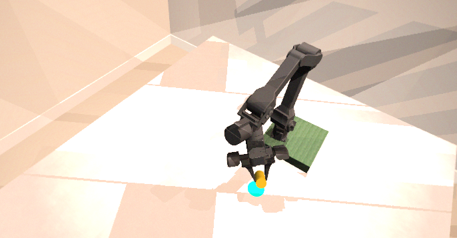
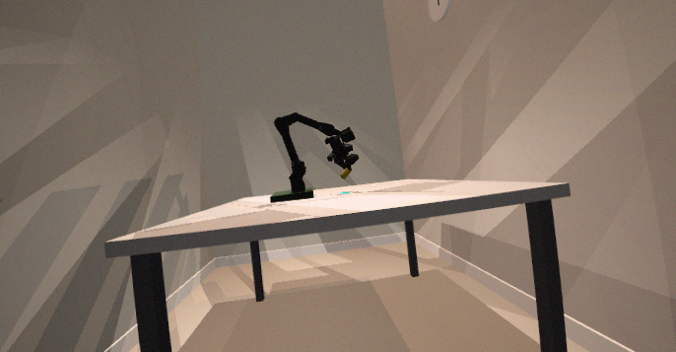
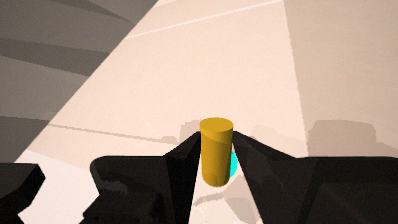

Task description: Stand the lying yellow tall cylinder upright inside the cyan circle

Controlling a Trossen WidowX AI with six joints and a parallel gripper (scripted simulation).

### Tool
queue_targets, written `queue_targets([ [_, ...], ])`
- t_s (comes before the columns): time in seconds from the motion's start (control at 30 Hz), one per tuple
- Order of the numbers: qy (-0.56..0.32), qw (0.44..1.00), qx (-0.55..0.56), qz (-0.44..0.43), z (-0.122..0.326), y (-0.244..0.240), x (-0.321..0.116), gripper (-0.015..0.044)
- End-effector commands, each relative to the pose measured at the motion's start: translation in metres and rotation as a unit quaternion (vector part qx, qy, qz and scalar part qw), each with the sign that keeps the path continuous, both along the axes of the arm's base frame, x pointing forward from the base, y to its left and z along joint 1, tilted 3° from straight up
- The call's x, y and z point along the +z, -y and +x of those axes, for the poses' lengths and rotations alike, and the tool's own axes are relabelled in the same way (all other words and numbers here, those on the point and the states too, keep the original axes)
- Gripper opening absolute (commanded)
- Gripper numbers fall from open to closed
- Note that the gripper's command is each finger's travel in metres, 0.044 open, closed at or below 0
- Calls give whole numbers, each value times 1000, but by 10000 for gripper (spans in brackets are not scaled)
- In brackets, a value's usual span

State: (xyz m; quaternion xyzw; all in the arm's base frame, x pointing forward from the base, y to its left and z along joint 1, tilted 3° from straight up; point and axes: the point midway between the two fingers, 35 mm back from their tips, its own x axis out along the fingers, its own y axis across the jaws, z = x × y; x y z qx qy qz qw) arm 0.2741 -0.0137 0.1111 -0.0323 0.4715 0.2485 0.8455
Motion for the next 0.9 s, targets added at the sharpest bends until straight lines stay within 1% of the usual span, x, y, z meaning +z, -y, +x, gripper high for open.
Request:
queue_targets([
  [0.0,17,1000,0,10,0,0,0,105],
  [0.87,99,993,-9,57,-1,6,2,105],
])
